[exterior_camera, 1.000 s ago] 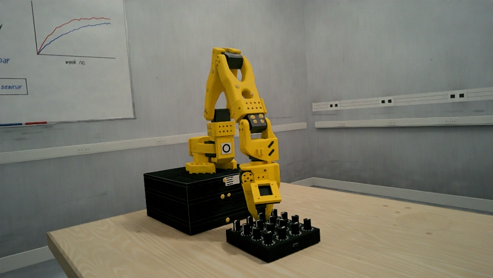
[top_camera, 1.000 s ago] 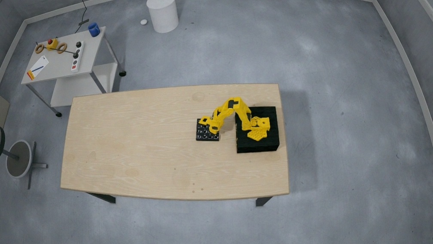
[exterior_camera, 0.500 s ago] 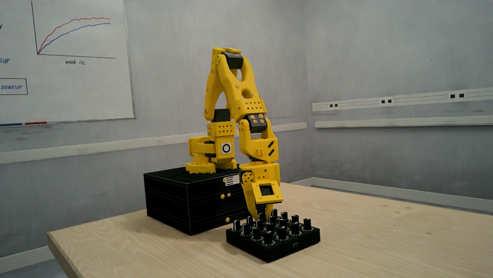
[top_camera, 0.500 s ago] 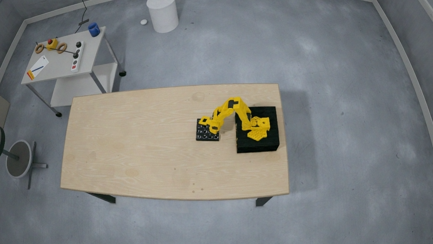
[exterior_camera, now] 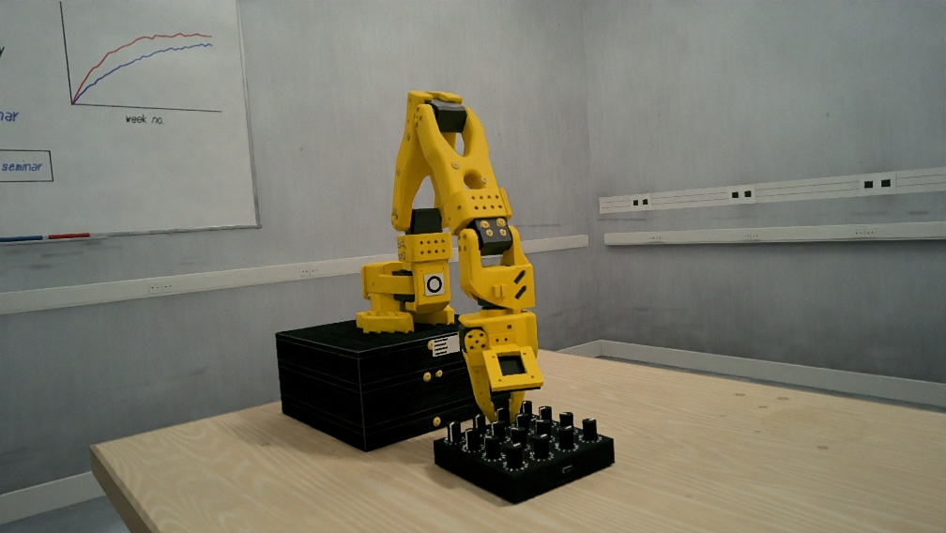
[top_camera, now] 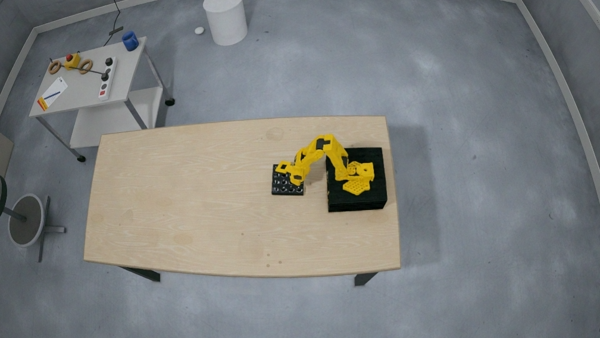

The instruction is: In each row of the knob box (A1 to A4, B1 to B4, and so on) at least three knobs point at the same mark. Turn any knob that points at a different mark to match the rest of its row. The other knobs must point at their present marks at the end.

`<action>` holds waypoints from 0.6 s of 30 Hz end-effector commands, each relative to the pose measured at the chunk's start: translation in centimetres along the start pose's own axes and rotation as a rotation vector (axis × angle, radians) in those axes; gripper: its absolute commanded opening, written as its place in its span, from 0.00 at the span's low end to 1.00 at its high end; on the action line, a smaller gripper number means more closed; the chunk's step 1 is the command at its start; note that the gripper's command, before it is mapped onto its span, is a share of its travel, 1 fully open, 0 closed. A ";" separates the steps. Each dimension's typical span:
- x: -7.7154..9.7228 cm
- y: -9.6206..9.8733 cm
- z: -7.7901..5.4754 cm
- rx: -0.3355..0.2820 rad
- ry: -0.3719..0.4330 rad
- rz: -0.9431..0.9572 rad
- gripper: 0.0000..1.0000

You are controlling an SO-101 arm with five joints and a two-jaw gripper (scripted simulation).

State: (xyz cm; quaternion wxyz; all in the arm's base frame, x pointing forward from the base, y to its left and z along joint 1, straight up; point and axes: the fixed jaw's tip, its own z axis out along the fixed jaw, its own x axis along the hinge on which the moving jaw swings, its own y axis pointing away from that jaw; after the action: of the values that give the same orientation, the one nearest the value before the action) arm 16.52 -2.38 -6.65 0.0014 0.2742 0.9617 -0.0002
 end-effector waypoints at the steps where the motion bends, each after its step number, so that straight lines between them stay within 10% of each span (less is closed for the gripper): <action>1: 0.1 -0.1 0.0 0.001 0.004 -0.004 0.04; 18: 0.1 0.0 0.0 0.001 0.005 -0.004 0.08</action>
State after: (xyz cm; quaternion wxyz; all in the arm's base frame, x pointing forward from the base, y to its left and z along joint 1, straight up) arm 16.50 -2.36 -6.66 0.0009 0.2738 0.9618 -0.0001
